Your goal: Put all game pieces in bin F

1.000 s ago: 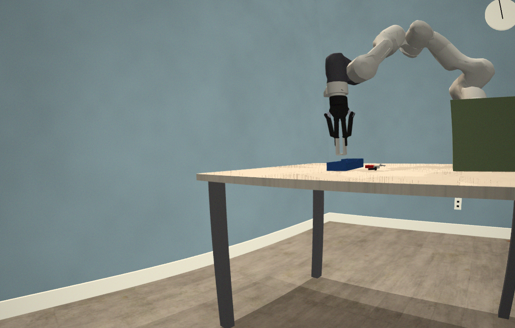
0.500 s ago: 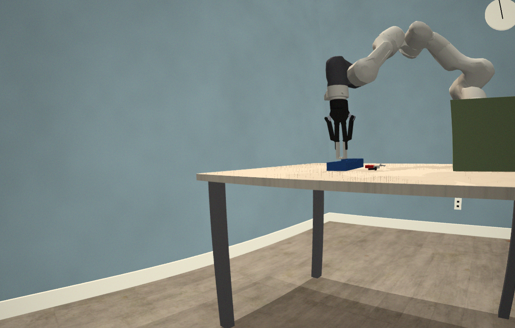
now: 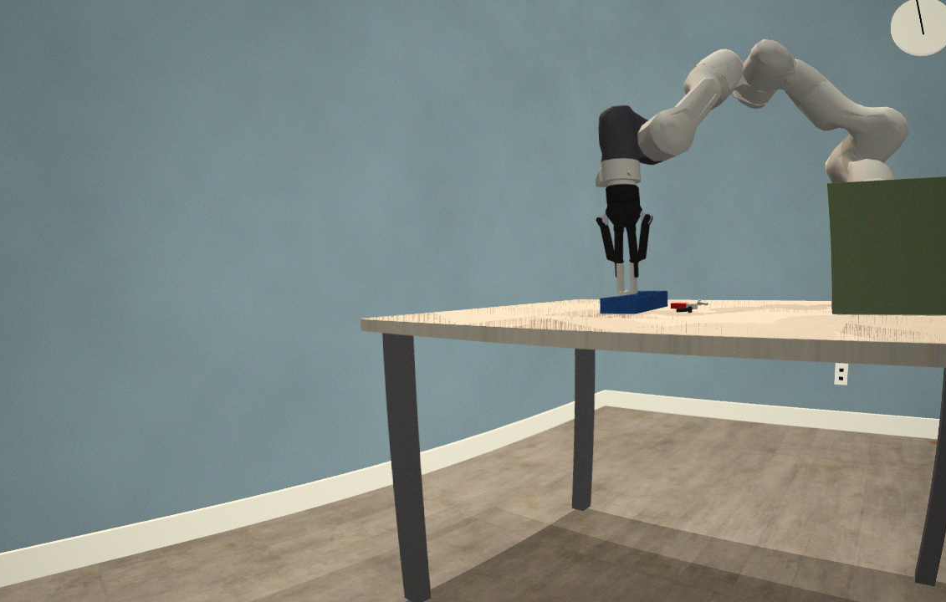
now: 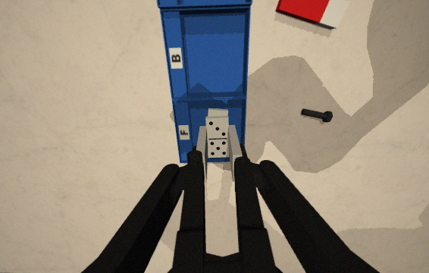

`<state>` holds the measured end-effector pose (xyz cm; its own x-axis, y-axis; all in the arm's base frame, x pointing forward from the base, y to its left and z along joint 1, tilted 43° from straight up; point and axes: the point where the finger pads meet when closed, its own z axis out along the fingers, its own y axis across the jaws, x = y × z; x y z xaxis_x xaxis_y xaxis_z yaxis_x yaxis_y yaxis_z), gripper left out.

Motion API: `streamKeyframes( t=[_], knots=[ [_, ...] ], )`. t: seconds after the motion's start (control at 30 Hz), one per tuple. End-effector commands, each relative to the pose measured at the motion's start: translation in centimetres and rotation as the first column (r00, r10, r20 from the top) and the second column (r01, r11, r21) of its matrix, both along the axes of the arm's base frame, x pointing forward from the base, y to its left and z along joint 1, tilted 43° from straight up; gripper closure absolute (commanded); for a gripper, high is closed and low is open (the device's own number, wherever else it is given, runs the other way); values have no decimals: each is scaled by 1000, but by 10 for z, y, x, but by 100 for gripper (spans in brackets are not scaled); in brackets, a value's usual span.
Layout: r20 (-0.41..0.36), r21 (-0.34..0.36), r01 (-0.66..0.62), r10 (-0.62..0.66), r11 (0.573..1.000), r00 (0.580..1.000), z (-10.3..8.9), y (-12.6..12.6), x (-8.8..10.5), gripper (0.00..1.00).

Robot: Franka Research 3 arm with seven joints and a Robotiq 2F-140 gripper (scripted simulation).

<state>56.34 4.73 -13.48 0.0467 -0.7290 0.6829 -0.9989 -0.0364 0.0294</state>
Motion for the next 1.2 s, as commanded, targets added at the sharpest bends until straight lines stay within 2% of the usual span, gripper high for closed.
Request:
streamKeyframes(
  t=[0.0,0.03,0.6,0.77,1.17],
  knots=[
    [6,2,3,-3,1000,1000,0,-2,2,87],
    [6,2,3,-3,1000,1000,0,-2,2,81],
    [6,2,3,-3,1000,1000,0,-2,2,81],
    [6,2,3,-3,1000,1000,16,13,2,81],
    [6,2,3,-3,1000,1000,16,13,2,81]
  ],
)
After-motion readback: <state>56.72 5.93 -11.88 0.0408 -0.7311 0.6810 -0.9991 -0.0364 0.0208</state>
